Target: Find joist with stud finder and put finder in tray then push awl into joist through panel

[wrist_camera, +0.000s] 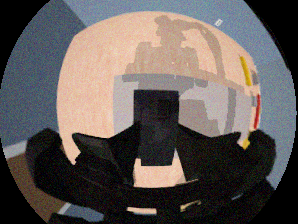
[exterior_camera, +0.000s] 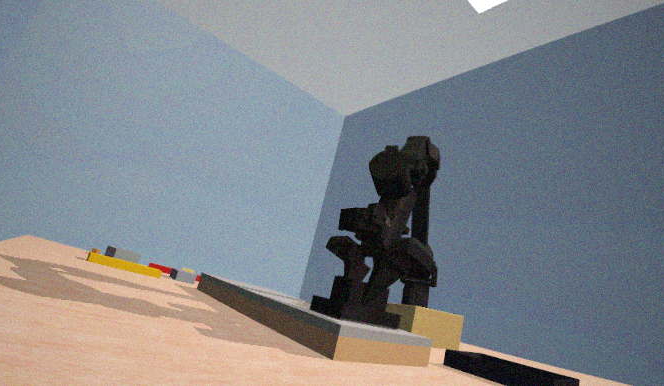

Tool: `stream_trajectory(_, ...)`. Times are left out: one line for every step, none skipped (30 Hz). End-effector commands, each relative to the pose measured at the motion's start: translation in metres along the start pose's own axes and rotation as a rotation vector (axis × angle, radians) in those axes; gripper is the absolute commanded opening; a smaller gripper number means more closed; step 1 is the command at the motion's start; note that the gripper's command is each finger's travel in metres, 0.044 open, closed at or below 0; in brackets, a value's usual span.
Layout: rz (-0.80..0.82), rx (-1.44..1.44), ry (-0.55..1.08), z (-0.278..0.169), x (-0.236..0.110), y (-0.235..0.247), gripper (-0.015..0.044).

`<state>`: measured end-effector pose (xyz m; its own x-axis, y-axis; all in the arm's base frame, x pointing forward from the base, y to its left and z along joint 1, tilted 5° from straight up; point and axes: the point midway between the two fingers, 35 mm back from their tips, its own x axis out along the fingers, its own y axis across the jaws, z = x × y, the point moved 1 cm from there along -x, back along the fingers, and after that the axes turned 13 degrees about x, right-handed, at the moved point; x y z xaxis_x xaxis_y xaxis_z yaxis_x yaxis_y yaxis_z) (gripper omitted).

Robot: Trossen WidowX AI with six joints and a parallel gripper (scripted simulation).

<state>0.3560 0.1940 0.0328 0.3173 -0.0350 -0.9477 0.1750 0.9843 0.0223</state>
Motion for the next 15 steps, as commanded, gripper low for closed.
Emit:
stream_trajectory(-0.01, 0.003, -0.003, 0.003, 0.0, -0.013, 0.0)
stream_trajectory(-0.01, 0.003, -0.003, 0.003, 0.0, -0.015, 0.0)
stream_trajectory(-0.011, 0.002, -0.003, 0.004, 0.0, -0.018, 0.0)
stream_trajectory(-0.011, 0.002, -0.003, 0.004, 0.0, -0.02, 0.0)
stream_trajectory(-0.011, 0.002, -0.003, 0.005, 0.0, -0.023, 0.0)
stream_trajectory(-0.011, 0.002, -0.003, 0.005, 0.0, -0.025, 0.0)
stream_trajectory(-0.012, 0.002, -0.003, 0.006, 0.0, -0.027, 0.0)
stream_trajectory(-0.012, 0.002, -0.003, 0.007, 0.0, -0.03, 0.0)
stream_trajectory(-0.012, 0.002, -0.003, 0.007, 0.0, -0.032, 0.0)
stream_trajectory(-0.012, 0.002, -0.003, 0.008, 0.0, -0.035, 0.0)
stream_trajectory(-0.012, 0.002, -0.003, 0.008, 0.0, -0.037, 0.0)
stream_trajectory(-0.013, 0.002, -0.004, 0.009, 0.0, -0.04, 0.0)
stream_trajectory(-0.013, 0.002, -0.004, 0.009, 0.0, -0.042, 0.0)
stream_trajectory(-0.013, 0.002, -0.004, 0.01, 0.0, -0.044, 0.0)
stream_trajectory(-0.013, 0.001, -0.004, 0.011, 0.0, -0.047, 0.0)
